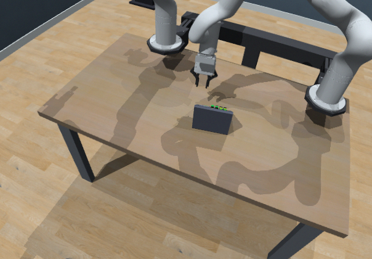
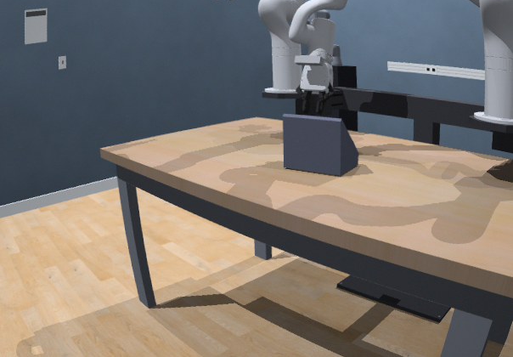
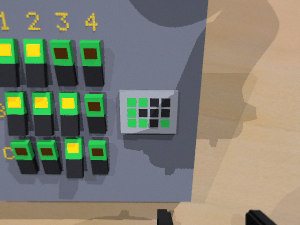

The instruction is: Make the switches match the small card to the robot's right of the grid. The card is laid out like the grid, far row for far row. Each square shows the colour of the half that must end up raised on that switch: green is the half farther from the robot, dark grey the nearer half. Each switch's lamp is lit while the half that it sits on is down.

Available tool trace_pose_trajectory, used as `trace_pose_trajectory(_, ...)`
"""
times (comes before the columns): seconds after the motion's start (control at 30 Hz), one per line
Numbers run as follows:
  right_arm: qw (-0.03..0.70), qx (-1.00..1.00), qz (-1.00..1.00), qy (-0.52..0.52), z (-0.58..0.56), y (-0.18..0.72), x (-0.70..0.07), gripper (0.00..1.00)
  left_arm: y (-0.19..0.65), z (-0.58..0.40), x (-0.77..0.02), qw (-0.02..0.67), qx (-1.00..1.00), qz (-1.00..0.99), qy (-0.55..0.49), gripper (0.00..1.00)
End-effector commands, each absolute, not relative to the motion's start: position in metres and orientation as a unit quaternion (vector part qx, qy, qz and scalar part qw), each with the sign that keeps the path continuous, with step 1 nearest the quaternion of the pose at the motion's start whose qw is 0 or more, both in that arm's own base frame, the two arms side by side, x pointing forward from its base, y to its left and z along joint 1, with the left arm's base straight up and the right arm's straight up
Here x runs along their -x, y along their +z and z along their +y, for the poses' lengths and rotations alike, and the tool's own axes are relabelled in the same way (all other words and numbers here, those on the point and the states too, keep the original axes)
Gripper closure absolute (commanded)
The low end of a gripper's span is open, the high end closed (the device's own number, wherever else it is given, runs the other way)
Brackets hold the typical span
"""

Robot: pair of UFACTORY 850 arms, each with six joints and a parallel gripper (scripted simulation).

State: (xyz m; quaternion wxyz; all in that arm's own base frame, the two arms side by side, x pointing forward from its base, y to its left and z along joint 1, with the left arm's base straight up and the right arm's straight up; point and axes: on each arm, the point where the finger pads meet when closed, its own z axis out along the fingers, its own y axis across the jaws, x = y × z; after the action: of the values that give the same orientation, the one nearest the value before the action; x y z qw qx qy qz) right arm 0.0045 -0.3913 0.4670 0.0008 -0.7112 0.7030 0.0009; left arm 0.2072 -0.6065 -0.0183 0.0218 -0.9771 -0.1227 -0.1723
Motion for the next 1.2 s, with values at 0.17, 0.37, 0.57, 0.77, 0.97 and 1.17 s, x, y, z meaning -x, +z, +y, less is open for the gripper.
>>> trace_pose_trajectory(0.17, 0.0, 0.711, 0.703, 0.0, -0.3918, 0.468, -0.0045, 0.0, -0.0173, -0.6074, -0.2076, 0.021, 0.977, -0.123, -0.172, 1.0)
trace_pose_trajectory(0.37, 0.0, 0.711, 0.703, 0.0, -0.3918, 0.468, -0.0045, 0.0, -0.0172, -0.6072, -0.208, 0.021, 0.977, -0.123, -0.172, 1.0)
trace_pose_trajectory(0.57, 0.0, 0.711, 0.703, 0.0, -0.3918, 0.468, -0.0045, 0.0, -0.0169, -0.607, -0.2087, 0.021, 0.977, -0.123, -0.172, 1.0)
trace_pose_trajectory(0.77, 0.0, 0.711, 0.703, 0.0, -0.3918, 0.468, -0.0045, 0.0, -0.0166, -0.6067, -0.2097, 0.022, 0.977, -0.123, -0.172, 1.0)
trace_pose_trajectory(0.97, 0.0, 0.711, 0.703, 0.0, -0.3918, 0.468, -0.0045, 0.0, -0.0159, -0.6061, -0.2114, 0.022, 0.977, -0.123, -0.172, 1.0)
trace_pose_trajectory(1.17, 0.0, 0.711, 0.703, 0.0, -0.3918, 0.468, -0.0045, 0.0, -0.0154, -0.6056, -0.213, 0.023, 0.977, -0.122, -0.172, 1.0)
